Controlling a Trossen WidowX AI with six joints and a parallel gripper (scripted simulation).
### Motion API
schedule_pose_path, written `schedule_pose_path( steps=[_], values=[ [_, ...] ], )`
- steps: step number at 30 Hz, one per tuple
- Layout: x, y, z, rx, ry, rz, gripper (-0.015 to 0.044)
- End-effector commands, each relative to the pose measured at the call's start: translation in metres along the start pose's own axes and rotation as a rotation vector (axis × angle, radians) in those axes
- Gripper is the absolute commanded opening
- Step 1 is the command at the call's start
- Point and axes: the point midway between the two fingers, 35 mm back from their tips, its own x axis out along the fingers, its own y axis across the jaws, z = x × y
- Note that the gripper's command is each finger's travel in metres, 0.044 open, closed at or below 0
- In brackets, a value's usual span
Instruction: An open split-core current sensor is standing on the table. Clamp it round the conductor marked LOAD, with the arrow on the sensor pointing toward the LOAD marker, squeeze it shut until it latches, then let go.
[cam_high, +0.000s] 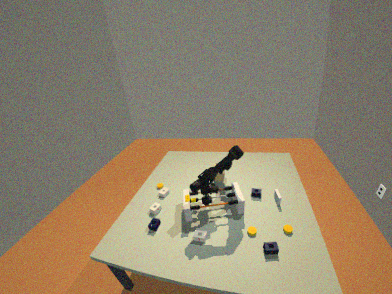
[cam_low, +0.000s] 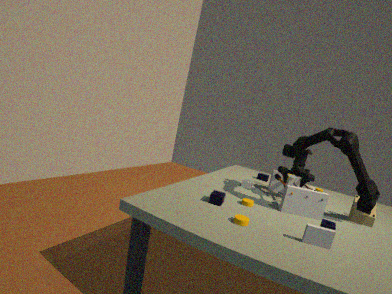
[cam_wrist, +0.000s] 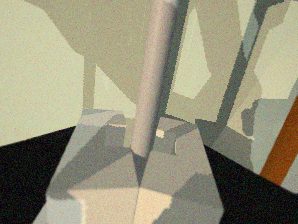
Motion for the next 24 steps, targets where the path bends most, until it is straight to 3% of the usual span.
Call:
schedule_pose_path(
  steps=[1, 3, 14, 24],
  values=[
    [-0.0008, 0.0001, -0.0002, -0.001, 0.001, -0.001, 0.0300],
    [-0.0008, 0.0001, -0.0002, -0.001, 0.001, -0.001, 0.0287],
    [-0.0008, 0.0001, -0.0002, -0.001, 0.001, -0.001, 0.0000],
    [-0.0008, 0.0001, -0.0002, -0.001, 0.001, -0.001, 0.0000]
  ],
)
